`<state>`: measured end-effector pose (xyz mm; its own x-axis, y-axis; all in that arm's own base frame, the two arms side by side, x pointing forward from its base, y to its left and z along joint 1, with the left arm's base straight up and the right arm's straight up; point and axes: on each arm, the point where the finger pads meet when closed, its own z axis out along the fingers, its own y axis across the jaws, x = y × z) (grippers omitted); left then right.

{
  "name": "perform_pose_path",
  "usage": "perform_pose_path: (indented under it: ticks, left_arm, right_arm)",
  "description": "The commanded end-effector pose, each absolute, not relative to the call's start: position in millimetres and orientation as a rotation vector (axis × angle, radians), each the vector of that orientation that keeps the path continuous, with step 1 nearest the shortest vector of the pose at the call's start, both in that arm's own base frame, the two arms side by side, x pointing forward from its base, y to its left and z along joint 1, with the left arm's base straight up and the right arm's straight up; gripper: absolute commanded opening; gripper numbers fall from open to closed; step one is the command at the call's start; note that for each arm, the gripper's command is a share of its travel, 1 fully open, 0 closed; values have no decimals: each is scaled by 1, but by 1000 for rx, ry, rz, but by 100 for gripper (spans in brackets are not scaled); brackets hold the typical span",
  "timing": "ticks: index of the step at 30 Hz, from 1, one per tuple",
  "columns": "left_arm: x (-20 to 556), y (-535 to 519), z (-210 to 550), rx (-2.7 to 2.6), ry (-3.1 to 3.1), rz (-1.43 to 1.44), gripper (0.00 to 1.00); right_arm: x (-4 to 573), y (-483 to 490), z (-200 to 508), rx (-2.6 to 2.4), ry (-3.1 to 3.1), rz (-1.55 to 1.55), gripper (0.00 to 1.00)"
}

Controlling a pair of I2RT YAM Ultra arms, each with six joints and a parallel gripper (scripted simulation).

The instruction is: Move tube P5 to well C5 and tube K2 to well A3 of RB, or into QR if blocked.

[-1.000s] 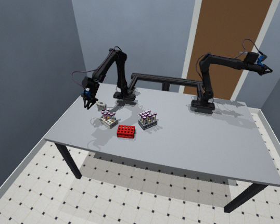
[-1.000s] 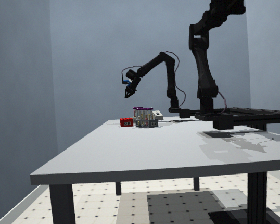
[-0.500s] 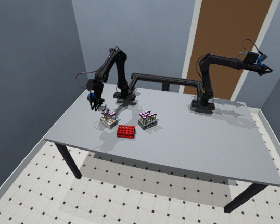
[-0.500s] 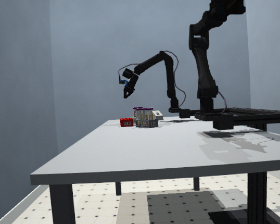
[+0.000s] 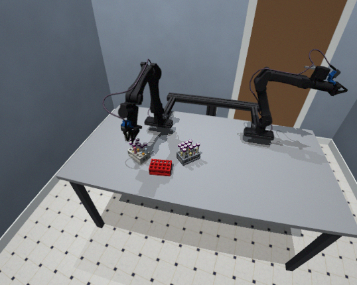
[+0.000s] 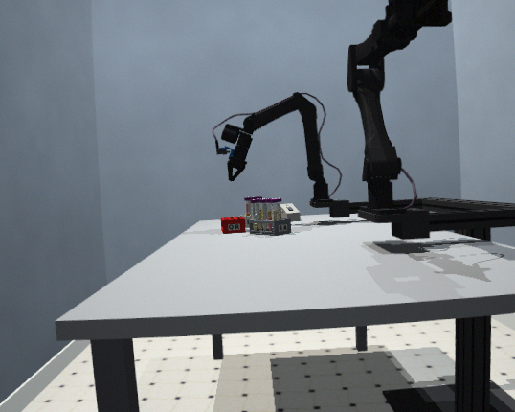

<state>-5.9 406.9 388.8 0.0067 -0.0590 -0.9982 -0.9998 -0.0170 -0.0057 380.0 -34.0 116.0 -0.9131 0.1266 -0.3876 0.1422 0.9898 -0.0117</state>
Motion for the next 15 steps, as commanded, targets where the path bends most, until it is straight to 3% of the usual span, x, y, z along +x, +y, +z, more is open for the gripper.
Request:
perform_pose_path:
  ticks: [1,15]
  left_arm:
    - [-7,398,416,-1221,1202,1221,0]
    - [-7,398,416,-1221,1202,1221,0]
  right_arm:
    - [375,-13,120,152,2805,-14,30]
    - [354,38,120,19,2921,22,30]
